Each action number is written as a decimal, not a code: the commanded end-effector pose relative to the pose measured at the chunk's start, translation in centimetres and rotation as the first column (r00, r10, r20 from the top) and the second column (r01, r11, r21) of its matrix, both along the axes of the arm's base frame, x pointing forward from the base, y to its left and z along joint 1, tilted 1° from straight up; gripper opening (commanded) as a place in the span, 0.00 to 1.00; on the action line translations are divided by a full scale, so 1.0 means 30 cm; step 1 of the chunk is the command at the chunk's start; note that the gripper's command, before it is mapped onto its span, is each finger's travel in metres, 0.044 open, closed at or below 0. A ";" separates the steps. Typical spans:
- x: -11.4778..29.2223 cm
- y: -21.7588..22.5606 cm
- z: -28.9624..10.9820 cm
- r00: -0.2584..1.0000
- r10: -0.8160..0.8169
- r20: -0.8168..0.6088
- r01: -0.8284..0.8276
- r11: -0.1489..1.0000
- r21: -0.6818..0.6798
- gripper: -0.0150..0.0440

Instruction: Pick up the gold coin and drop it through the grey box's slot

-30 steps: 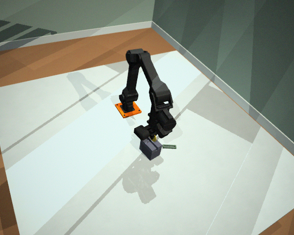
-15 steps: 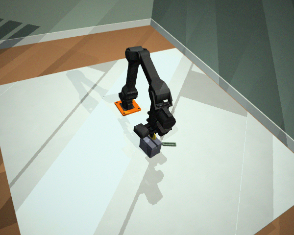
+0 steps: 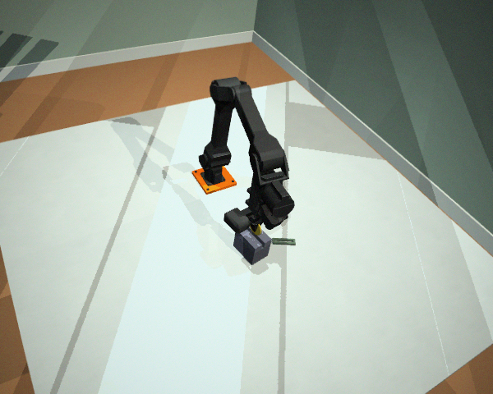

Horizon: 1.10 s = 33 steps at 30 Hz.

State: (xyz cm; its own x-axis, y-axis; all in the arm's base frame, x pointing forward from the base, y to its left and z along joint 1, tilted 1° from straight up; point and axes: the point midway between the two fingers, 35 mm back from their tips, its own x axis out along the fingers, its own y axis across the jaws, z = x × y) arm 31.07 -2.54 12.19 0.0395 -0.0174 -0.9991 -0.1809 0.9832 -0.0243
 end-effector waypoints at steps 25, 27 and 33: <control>-0.001 0.000 -0.010 1.000 0.000 0.000 0.000 1.000 0.000 0.53; -0.001 0.000 -0.010 1.000 0.000 0.000 0.000 1.000 0.000 0.53; -0.002 0.001 0.042 1.000 0.000 0.000 0.000 1.000 0.000 0.79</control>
